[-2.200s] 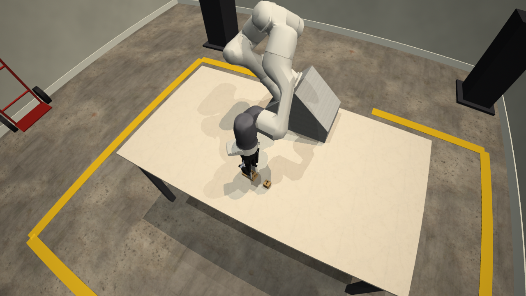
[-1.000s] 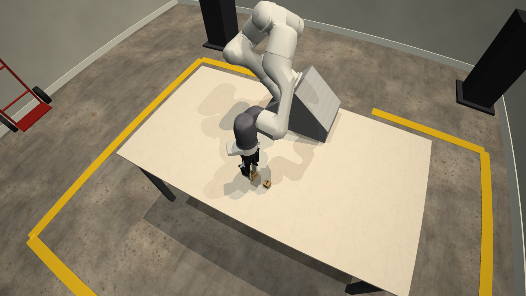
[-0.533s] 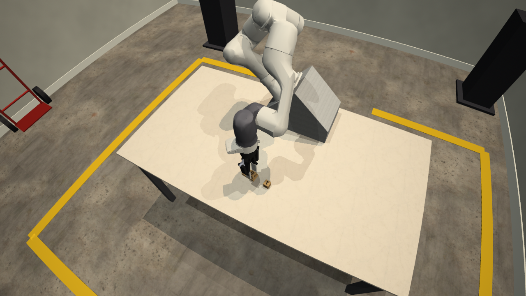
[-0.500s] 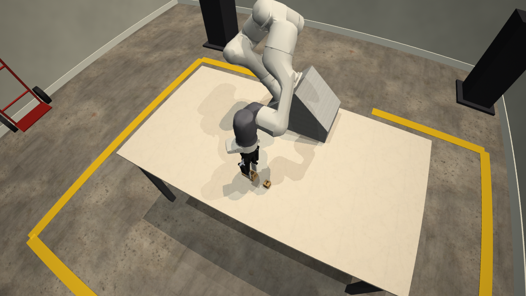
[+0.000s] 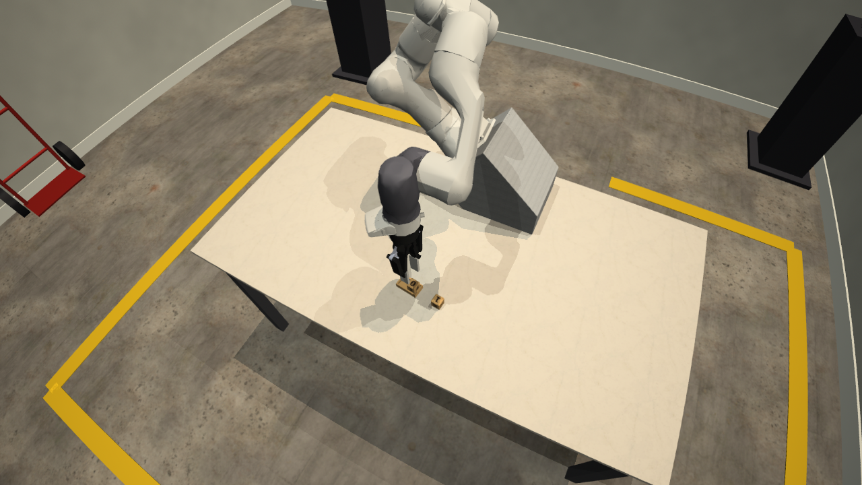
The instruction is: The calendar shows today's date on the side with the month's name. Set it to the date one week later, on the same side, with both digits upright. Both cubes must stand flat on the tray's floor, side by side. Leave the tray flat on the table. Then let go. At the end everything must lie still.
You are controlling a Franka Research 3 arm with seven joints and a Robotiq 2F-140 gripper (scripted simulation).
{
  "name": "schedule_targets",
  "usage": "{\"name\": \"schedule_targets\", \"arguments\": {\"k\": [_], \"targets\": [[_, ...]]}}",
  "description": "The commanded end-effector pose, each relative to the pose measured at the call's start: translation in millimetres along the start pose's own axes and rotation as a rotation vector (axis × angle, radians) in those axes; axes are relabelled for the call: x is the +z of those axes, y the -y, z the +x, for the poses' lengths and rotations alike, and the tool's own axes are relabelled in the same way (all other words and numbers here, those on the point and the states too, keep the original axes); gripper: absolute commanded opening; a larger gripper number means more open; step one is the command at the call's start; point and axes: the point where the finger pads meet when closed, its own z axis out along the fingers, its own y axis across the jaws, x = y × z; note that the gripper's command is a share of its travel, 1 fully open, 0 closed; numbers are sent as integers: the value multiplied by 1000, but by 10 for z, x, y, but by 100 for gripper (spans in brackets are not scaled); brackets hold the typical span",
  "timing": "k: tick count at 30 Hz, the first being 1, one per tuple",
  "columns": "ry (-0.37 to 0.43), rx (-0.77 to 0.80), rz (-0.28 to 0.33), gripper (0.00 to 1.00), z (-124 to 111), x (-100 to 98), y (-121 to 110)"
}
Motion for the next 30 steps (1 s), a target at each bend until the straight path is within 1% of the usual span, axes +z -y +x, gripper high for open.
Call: {"name": "schedule_targets", "arguments": {"k": [1,5,6,25,27,28,30], "targets": [[-10,21,-25,28,37,-17,-76],[-10,21,-25,28,37,-35,-76],[-10,21,-25,100,37,-35,-76],[-10,21,-25,100,37,-35,-76],[-7,13,-22,100,-45,-25,-59],[-8,11,-21,100,-161,-4,-47],[-10,7,-20,100,-508,74,-39]]}}
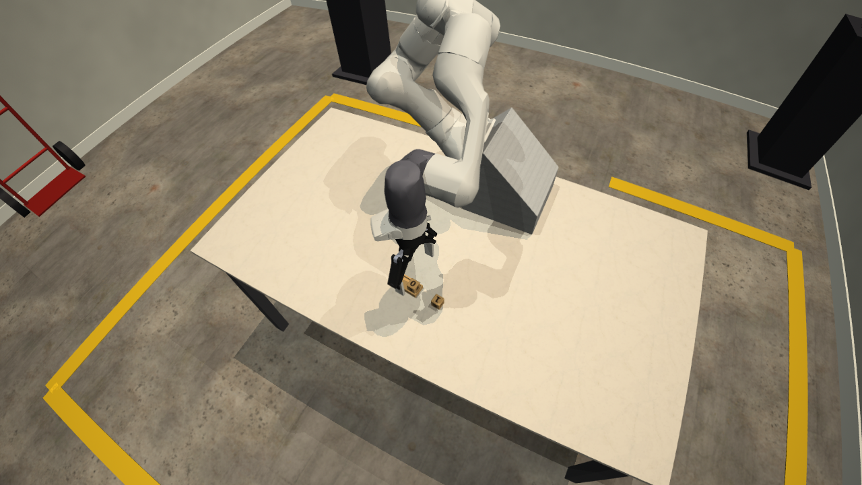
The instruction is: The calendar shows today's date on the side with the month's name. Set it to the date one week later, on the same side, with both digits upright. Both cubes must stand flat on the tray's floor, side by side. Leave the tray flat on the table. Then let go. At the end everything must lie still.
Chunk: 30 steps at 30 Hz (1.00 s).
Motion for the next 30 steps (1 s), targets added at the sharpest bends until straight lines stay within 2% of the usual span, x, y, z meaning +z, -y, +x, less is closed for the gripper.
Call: {"name": "schedule_targets", "arguments": {"k": [1,3,6,7,30], "targets": [[-5,11,-5,100,-498,122,-18],[-4,9,-8,100,-675,174,-37],[-4,9,-8,100,-686,177,-39],[-4,9,-8,28,-686,177,-39],[-4,9,-8,28,-686,177,-39]]}}
